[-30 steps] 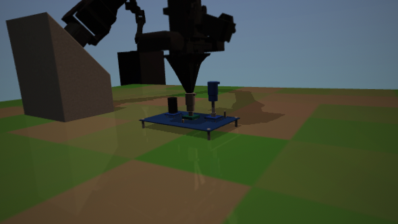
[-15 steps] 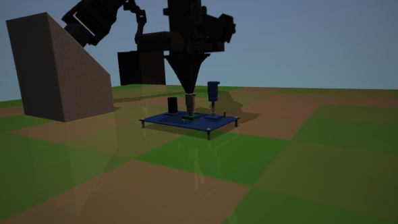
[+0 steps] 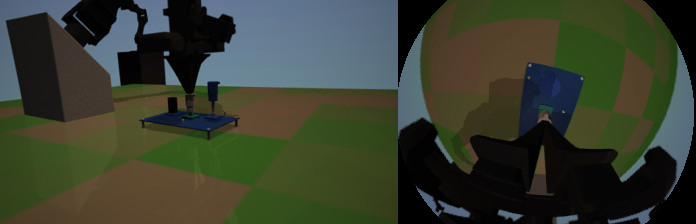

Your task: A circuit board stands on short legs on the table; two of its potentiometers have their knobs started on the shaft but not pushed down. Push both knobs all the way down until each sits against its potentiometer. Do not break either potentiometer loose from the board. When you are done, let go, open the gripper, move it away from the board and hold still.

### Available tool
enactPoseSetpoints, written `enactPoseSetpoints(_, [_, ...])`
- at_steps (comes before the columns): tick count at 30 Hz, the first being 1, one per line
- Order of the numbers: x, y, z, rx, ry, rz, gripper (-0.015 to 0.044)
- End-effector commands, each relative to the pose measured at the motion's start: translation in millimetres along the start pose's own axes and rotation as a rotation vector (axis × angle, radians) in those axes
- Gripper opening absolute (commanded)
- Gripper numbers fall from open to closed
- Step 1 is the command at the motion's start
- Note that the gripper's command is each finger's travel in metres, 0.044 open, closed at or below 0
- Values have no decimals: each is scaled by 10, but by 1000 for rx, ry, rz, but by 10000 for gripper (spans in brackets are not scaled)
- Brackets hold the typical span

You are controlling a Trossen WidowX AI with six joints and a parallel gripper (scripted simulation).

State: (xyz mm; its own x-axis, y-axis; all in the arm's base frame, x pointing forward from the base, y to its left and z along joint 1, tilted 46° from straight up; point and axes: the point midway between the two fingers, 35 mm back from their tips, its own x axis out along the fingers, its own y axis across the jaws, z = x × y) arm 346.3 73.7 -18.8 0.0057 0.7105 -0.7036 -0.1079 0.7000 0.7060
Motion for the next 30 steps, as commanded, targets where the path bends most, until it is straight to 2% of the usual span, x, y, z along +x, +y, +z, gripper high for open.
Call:
enactPoseSetpoints(1, [89,22,12,-23,13,4,0])
enactPoseSetpoints(22, [-221,19,16,-23,13,2,0])
enactPoseSetpoints(30, [-159,18,-9,-14,20,8,210])
